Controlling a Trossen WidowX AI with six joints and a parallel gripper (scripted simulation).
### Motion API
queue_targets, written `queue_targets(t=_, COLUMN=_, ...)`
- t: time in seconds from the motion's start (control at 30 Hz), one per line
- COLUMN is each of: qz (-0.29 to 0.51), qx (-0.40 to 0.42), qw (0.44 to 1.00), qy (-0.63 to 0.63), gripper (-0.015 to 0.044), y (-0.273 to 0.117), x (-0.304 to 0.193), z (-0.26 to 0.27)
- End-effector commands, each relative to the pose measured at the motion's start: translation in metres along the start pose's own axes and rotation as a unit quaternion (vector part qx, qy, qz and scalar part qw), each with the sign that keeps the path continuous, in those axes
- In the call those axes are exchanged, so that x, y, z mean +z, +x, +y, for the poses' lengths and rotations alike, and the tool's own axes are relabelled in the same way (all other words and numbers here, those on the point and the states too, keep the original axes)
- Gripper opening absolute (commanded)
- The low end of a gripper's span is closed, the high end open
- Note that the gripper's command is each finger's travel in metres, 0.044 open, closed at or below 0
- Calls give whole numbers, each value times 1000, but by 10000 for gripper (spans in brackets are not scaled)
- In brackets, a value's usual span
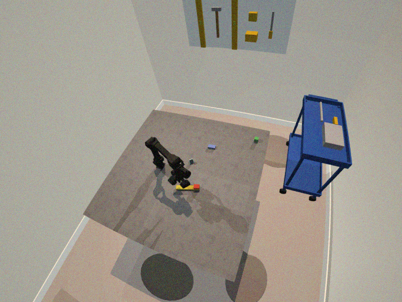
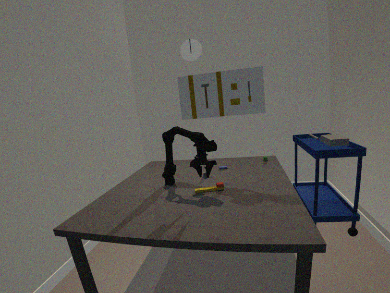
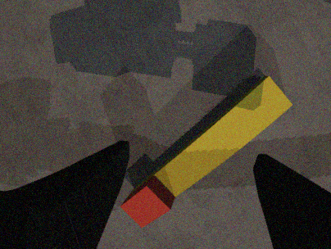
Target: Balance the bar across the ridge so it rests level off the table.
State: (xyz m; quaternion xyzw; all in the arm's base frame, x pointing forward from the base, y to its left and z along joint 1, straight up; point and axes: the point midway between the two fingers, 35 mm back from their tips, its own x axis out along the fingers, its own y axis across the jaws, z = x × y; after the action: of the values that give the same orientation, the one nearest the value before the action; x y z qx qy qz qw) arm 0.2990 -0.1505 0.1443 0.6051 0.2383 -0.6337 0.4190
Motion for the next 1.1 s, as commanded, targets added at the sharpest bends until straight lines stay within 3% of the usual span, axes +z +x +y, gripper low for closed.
queue_targets(t=0.0, qz=15, qx=-21, qw=998, qy=65, gripper=315, y=1, x=-5, z=-1)
queue_targets(t=0.6, qz=45, qx=-108, qw=939, qy=324, gripper=315, y=-1, x=-23, z=-4)
queue_targets(t=0.87, qz=46, qx=-112, qw=935, qy=334, gripper=315, y=0, x=-24, z=-4)
queue_targets(t=1.07, qz=46, qx=-112, qw=935, qy=334, gripper=315, y=28, x=-29, z=-7)
